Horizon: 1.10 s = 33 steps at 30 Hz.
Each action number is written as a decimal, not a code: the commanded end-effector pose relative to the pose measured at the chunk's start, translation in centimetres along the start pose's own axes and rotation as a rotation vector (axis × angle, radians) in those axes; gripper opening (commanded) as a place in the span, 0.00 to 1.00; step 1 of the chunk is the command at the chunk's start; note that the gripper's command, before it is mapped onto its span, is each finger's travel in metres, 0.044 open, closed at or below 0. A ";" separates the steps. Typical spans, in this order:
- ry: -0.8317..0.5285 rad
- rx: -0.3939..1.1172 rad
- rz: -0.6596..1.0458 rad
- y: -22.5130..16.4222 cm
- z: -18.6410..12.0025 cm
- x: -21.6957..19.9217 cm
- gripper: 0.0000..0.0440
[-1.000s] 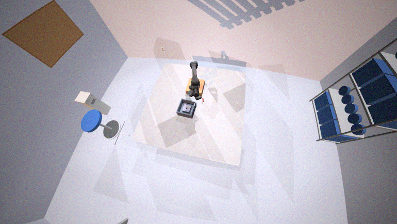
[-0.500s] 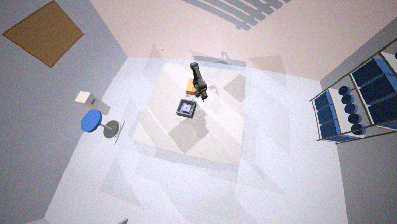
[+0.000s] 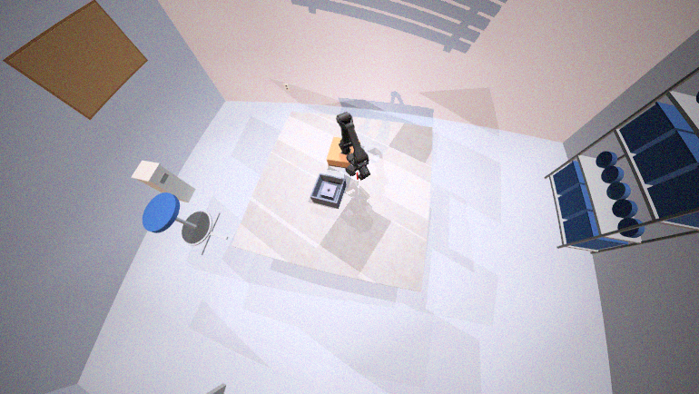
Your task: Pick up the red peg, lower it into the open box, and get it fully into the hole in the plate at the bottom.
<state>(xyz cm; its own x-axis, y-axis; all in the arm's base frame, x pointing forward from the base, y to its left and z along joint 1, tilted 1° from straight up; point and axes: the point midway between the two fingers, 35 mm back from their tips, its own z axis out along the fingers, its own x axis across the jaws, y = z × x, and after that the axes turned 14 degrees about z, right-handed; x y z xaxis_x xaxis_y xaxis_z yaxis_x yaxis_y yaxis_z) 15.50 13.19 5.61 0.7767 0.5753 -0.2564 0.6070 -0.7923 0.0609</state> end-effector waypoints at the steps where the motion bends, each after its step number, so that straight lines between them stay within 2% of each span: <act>1: 0.011 0.001 -0.009 -0.3 2.0 0.8 1.00; 11: 0.079 -0.007 -0.015 -0.4 6.2 2.8 1.00; 14: 0.084 -0.007 -0.020 -0.3 7.1 3.0 0.95; 22: 0.049 0.004 -0.020 -0.6 9.4 2.7 0.50; 30: -0.011 0.007 -0.020 -0.6 10.1 2.2 0.03; 33: -0.011 -0.012 -0.024 -0.2 9.6 2.4 0.00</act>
<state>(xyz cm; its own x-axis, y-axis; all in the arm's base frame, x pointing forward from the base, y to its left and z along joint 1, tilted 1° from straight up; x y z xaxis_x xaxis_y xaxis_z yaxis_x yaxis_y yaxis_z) 15.55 13.13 -4.28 0.7685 0.5920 -0.2428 0.6198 -0.7830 0.0525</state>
